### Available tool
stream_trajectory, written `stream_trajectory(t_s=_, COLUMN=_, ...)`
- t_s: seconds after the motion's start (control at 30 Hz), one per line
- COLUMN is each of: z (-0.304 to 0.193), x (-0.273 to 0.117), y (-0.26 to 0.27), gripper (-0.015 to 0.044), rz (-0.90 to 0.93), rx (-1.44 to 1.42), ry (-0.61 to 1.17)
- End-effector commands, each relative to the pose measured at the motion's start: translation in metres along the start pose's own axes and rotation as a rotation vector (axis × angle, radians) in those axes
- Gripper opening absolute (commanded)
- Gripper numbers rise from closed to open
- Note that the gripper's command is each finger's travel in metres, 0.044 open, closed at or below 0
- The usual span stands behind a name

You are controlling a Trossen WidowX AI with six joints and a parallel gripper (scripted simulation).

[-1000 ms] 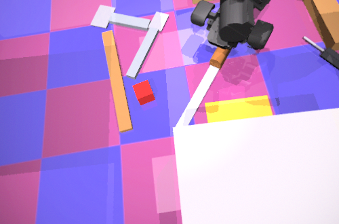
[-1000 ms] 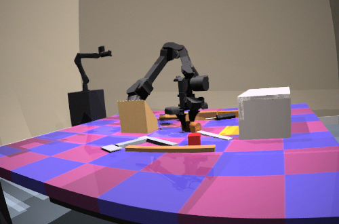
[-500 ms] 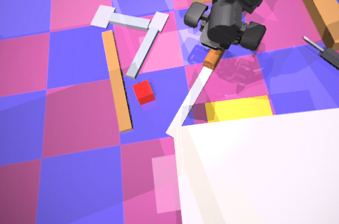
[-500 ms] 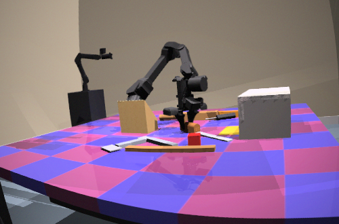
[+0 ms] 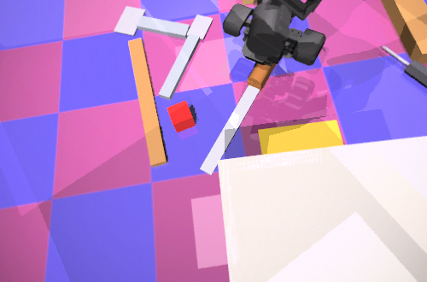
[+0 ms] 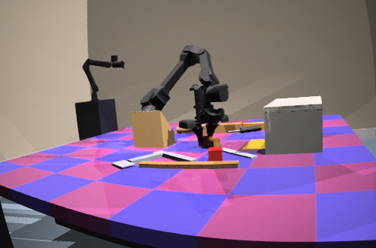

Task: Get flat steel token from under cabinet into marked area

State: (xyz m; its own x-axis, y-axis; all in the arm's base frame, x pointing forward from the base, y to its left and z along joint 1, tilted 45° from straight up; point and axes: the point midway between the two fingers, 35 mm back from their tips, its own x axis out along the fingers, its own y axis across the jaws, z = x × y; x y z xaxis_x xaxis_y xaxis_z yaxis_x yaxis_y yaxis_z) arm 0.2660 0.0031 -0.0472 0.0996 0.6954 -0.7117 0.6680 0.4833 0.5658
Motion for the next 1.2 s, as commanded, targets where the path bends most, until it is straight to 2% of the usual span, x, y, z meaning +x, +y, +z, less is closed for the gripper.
stream_trajectory(t_s=0.0, z=0.005, x=-0.001, y=-0.004, gripper=0.0, rz=-0.002, rx=0.0, ry=-0.004)
stream_trajectory(t_s=1.17, z=0.023, x=-0.001, y=-0.046, gripper=0.0, rz=-0.004, rx=0.0, ry=-0.006)
